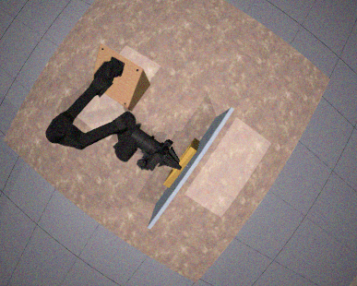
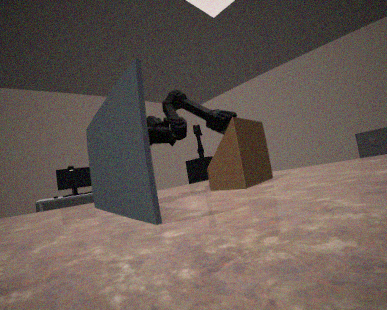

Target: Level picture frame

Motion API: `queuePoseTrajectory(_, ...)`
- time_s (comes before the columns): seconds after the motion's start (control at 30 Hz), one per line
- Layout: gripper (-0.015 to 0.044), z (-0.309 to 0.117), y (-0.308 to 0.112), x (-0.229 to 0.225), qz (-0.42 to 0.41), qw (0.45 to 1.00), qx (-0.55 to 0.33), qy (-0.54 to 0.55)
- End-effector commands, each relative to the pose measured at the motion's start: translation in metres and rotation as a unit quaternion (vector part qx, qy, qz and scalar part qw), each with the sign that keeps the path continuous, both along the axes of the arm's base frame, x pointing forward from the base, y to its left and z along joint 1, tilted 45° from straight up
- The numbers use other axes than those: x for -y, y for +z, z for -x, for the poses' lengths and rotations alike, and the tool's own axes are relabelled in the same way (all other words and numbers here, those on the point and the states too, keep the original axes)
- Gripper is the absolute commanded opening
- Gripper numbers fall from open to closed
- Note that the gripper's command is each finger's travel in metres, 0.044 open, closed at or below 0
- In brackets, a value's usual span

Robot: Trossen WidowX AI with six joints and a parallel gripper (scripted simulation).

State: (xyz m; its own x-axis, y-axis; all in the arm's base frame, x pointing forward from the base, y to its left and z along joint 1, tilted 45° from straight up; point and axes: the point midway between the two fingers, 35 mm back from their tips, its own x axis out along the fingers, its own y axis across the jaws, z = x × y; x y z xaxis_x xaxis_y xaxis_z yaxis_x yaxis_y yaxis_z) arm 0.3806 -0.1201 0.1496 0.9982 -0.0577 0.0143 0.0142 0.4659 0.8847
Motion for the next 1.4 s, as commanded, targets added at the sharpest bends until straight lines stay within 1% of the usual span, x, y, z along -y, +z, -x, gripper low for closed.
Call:
queuePoseTrajectory(0.0,0.0000,-0.0002,-0.0001,-0.0015,-0.001,1.000,0.001,0.002)
queuePoseTrajectory(1.37,0.0000,-0.0002,-0.0065,0.0022,-0.001,1.000,0.001,0.002)
